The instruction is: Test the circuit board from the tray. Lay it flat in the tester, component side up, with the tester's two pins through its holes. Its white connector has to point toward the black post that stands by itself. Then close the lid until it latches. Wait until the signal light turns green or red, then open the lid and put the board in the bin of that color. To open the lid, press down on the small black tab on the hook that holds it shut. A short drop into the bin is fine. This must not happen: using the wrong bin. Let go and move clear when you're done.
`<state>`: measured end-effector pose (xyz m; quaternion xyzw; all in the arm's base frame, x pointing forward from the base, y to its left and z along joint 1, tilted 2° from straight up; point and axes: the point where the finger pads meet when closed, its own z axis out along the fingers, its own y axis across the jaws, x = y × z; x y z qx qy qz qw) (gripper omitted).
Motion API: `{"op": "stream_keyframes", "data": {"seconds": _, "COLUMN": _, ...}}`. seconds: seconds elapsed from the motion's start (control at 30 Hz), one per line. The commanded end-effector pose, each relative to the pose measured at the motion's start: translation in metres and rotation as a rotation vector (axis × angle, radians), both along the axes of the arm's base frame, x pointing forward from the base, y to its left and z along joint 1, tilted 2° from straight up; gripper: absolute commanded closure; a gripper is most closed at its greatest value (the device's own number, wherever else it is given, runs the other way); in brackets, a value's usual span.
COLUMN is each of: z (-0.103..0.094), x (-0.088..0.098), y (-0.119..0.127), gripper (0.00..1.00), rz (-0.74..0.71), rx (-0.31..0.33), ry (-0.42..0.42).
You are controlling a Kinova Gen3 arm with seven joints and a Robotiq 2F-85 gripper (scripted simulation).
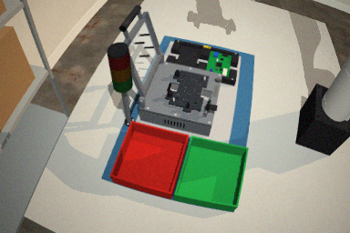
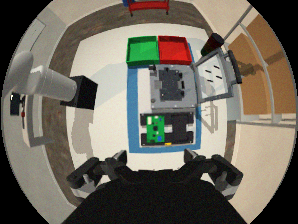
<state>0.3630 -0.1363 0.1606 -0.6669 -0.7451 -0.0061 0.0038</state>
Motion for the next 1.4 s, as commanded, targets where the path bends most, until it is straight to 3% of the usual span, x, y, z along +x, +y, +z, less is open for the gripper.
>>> {"op": "stream_keyframes", "data": {"seconds": 0.0, "z": -0.022, "x": 0.000, "y": 0.006, "gripper": 0.00, "rz": 0.006, "rx": 0.006, "ry": 0.003}}
{"op": "stream_keyframes", "data": {"seconds": 0.3, "z": -0.083, "x": 0.000, "y": 0.007, "gripper": 0.00, "rz": 0.007, "rx": 0.007, "ry": 0.003}}
{"op": "stream_keyframes", "data": {"seconds": 0.37, "z": -0.083, "x": 0.000, "y": 0.007, "gripper": 0.00, "rz": 0.007, "rx": 0.007, "ry": 0.003}}
{"op": "stream_keyframes", "data": {"seconds": 0.87, "z": -0.174, "x": 0.000, "y": 0.008, "gripper": 0.00, "rz": 0.001, "rx": 0.008, "ry": 0.001}}
{"op": "stream_keyframes", "data": {"seconds": 1.37, "z": -0.212, "x": 0.001, "y": 0.009, "gripper": 0.00, "rz": -0.002, "rx": 0.007, "ry": -0.001}}
